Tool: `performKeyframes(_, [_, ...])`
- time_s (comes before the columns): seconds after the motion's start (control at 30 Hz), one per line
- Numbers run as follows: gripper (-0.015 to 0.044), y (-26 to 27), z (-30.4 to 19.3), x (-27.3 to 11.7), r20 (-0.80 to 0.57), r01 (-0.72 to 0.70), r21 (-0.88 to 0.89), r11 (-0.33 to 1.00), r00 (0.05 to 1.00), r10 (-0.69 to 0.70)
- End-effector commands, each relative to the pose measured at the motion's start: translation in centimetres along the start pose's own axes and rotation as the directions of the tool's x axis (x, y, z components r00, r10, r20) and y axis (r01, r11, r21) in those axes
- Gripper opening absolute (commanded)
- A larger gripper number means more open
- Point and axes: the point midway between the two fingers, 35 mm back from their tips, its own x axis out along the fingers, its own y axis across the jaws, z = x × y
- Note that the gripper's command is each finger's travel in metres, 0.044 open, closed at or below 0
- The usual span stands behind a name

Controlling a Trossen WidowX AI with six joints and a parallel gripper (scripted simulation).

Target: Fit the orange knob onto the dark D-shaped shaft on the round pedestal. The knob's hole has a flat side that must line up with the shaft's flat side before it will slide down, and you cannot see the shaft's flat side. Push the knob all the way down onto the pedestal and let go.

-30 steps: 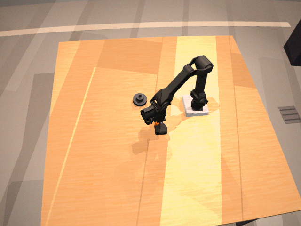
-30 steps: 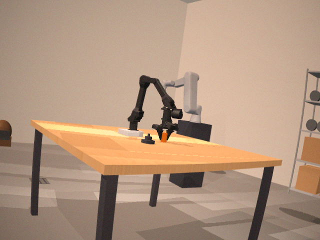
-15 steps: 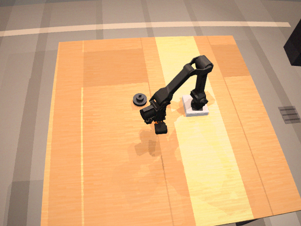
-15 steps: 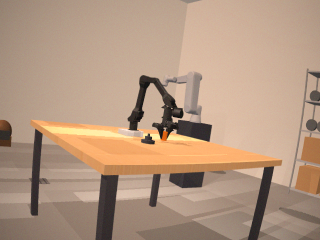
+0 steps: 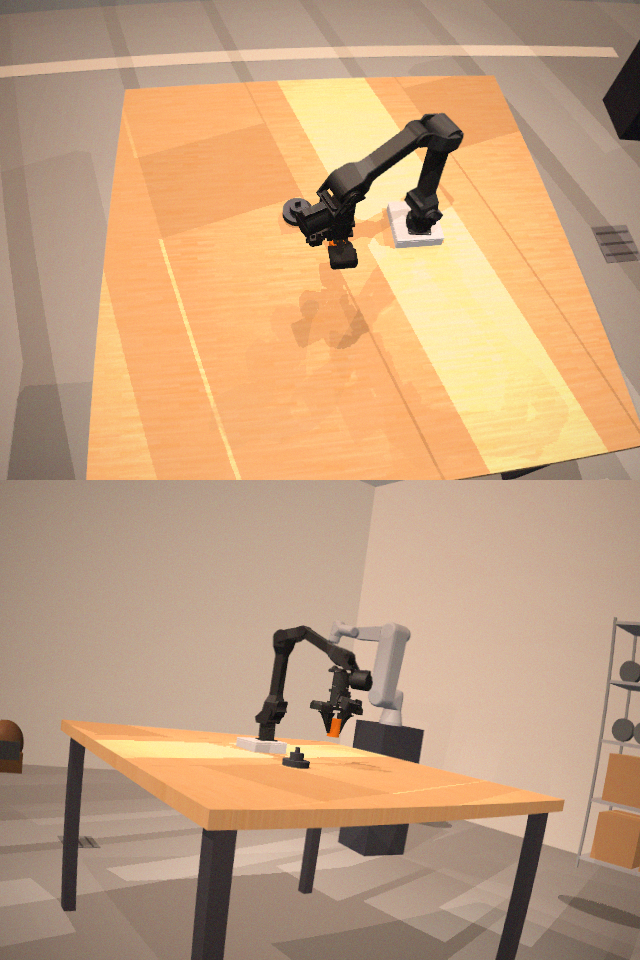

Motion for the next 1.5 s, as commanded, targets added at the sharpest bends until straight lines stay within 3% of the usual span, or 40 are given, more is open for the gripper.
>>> performKeyframes(0.0, [0.0000, -0.2, -0.4, -3.0, 0.011, -0.001, 0.005, 1.000, 1.000, 0.001])
performKeyframes(0.27, [0.0000, -0.4, -0.7, -4.5, 0.010, -0.001, 0.005, 1.000, 1.000, 0.001])
performKeyframes(1.47, [0.0000, -8.5, 5.0, -2.3, 0.016, 0.004, 0.005, 1.000, 1.000, -0.004])
